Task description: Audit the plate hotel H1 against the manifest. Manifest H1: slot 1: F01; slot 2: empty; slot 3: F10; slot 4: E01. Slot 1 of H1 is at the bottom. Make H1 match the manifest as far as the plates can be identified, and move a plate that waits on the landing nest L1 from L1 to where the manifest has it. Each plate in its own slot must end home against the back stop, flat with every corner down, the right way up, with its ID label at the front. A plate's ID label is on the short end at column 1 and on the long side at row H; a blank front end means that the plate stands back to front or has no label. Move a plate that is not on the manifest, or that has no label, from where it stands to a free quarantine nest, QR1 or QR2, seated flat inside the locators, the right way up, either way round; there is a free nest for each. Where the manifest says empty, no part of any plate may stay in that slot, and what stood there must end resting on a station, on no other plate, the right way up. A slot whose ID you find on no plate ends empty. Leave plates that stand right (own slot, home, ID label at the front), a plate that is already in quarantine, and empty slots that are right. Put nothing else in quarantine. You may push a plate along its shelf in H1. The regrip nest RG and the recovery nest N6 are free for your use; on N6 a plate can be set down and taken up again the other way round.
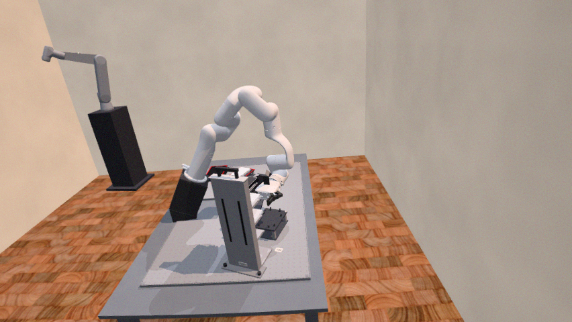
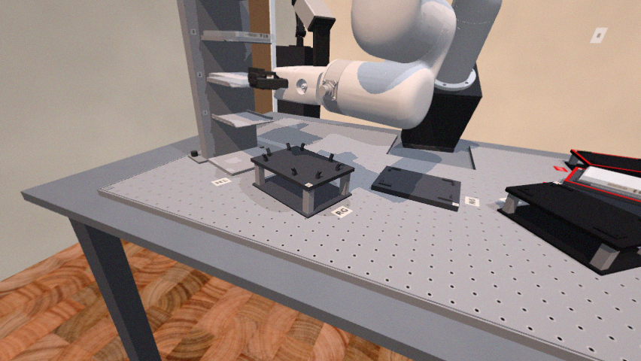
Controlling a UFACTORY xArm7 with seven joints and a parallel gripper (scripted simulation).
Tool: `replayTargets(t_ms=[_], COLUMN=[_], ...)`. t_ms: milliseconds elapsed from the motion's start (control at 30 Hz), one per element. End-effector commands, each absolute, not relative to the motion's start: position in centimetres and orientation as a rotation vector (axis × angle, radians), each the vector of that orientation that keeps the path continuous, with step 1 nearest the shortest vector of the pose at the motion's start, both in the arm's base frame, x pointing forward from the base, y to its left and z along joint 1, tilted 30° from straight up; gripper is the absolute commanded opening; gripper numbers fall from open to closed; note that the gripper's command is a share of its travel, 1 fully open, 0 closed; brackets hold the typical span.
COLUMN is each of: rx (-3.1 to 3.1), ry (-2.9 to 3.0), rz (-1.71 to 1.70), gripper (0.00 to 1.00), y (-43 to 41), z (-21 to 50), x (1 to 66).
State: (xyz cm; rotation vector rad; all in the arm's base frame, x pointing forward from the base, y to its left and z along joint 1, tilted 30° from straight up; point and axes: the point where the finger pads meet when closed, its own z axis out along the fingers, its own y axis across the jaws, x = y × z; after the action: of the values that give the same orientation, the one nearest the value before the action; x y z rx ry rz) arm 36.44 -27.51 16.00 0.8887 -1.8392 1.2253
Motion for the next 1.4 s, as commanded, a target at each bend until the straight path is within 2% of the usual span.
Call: replayTargets(t_ms=[0, 1367], rx=[0.885, 0.885], ry=[-1.84, -1.84], rz=[1.227, 1.227], gripper=[1.0, 1.0], y=[-28.3, -31.2], z=[15.9, 15.1], x=[36.3, 35.7])
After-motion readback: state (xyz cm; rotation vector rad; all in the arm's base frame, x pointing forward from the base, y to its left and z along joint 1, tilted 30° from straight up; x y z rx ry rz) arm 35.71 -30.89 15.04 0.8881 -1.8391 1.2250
